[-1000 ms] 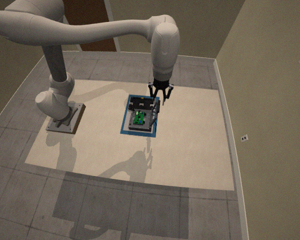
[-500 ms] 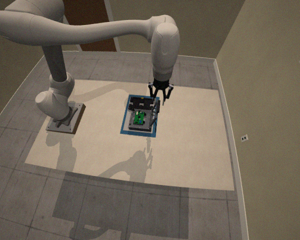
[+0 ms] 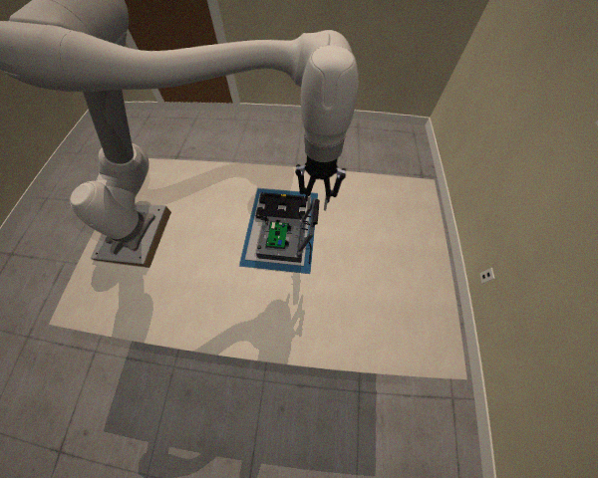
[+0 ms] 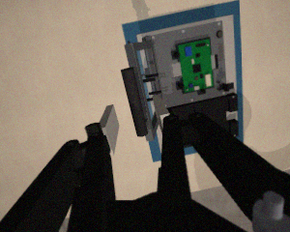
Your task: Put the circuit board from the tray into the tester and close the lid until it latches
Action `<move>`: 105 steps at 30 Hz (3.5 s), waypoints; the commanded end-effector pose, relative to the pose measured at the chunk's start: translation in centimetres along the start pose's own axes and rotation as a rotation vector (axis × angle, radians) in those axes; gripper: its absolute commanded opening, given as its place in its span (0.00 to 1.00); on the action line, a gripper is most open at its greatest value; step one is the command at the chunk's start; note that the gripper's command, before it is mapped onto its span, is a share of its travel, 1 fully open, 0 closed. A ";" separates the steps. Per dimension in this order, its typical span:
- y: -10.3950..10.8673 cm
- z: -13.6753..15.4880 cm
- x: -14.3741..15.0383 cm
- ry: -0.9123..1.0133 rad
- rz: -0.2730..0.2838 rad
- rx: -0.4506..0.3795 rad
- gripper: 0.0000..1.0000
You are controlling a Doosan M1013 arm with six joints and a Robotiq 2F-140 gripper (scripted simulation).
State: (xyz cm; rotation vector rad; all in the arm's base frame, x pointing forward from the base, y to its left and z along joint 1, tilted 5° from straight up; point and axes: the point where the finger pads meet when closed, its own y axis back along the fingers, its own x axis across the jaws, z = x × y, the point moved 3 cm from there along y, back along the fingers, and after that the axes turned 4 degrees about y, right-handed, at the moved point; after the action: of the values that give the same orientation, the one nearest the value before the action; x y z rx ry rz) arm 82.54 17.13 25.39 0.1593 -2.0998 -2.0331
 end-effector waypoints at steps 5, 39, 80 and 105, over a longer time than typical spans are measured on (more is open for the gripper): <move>0.0 0.0 0.0 0.000 0.000 0.000 0.30; 0.0 0.0 0.0 0.000 0.000 0.000 0.30; -3.4 0.0 0.0 0.000 0.000 0.000 0.30; -4.2 0.0 0.0 0.000 0.000 0.000 0.30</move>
State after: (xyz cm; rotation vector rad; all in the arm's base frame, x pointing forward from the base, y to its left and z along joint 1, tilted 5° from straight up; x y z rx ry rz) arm 82.23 16.96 21.20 0.1593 -2.0998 -2.0331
